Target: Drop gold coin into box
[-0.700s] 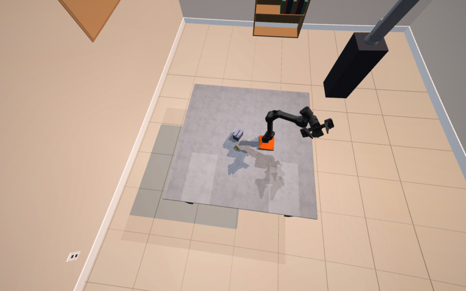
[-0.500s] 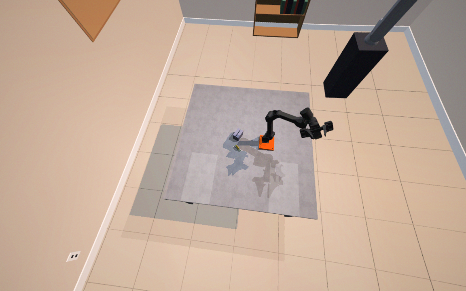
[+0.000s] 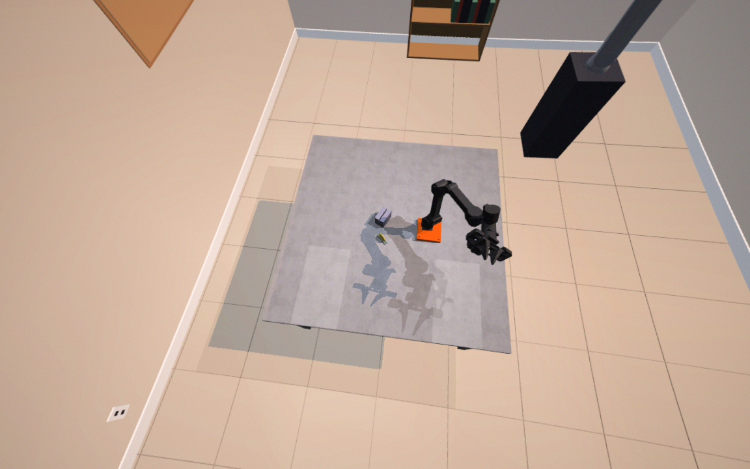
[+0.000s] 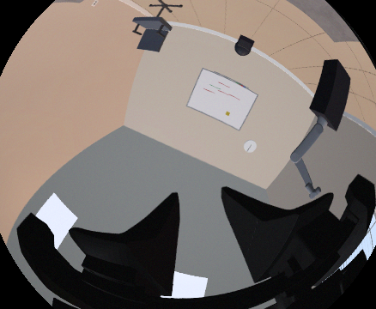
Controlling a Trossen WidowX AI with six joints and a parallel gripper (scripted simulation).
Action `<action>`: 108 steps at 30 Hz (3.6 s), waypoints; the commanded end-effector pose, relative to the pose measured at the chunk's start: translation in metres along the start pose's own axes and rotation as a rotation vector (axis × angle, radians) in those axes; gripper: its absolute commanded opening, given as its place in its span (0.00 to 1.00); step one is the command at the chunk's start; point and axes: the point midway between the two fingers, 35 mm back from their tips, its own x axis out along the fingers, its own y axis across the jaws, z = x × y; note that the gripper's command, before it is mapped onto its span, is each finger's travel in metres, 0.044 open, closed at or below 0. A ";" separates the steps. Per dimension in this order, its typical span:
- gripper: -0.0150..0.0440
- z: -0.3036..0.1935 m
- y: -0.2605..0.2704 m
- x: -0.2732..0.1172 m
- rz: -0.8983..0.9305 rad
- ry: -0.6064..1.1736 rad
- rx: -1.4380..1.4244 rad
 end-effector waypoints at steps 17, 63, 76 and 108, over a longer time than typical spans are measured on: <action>0.53 0.285 0.135 0.052 -0.242 -0.766 -0.924; 0.53 0.503 0.276 -0.292 -1.197 -1.481 -0.350; 0.53 0.519 0.269 -0.298 -1.198 -1.481 -0.350; 0.53 0.561 0.248 -0.315 -1.198 -1.481 -0.350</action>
